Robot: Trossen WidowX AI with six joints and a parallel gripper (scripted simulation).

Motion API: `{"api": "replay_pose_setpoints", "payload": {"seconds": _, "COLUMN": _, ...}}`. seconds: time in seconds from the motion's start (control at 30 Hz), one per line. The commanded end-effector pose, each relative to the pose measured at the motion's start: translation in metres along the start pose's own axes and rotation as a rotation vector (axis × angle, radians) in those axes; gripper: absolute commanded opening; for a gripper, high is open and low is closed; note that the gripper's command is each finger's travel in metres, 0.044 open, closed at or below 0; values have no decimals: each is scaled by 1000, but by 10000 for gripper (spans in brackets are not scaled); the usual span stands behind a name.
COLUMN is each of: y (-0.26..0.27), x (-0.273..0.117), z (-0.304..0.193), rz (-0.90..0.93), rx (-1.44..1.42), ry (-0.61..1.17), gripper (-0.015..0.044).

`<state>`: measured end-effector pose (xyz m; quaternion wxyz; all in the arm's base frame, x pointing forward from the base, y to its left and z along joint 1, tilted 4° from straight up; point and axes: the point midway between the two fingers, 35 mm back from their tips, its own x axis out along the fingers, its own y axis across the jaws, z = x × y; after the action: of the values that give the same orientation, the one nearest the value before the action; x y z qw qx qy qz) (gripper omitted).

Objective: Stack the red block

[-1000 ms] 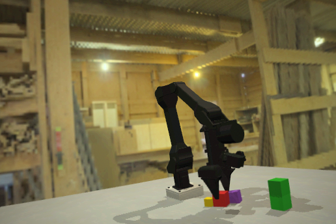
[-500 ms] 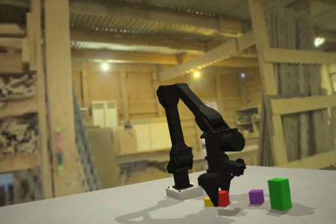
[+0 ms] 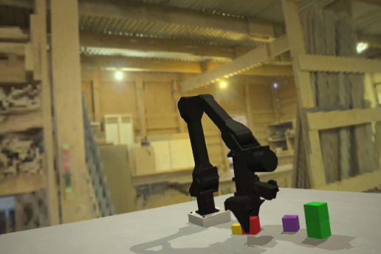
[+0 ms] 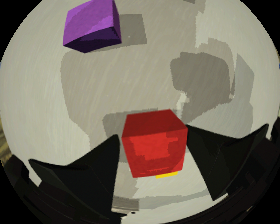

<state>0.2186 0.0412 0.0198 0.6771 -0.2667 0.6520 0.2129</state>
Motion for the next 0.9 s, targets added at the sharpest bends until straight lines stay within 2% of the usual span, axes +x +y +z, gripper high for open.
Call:
{"api": "replay_pose_setpoints", "payload": {"seconds": 0.0, "y": 0, "x": 0, "z": 0, "rz": -2, "rx": 3, "ry": 1, "gripper": 204}}
{"api": "replay_pose_setpoints", "payload": {"seconds": 0.03, "y": 0, "x": 0, "z": 0, "rz": -2, "rx": 3, "ry": 1, "gripper": 177}}
{"api": "replay_pose_setpoints", "payload": {"seconds": 0.27, "y": 0, "x": 0, "z": 0, "rz": -2, "rx": 3, "ry": 1, "gripper": 131}}
{"api": "replay_pose_setpoints", "payload": {"seconds": 0.43, "y": 0, "x": -13, "z": 0, "rz": -2, "rx": 3, "ry": 1, "gripper": 0}}
{"api": "replay_pose_setpoints", "payload": {"seconds": 0.87, "y": 0, "x": -81, "z": 1, "rz": -2, "rx": 3, "ry": 1, "gripper": 0}}
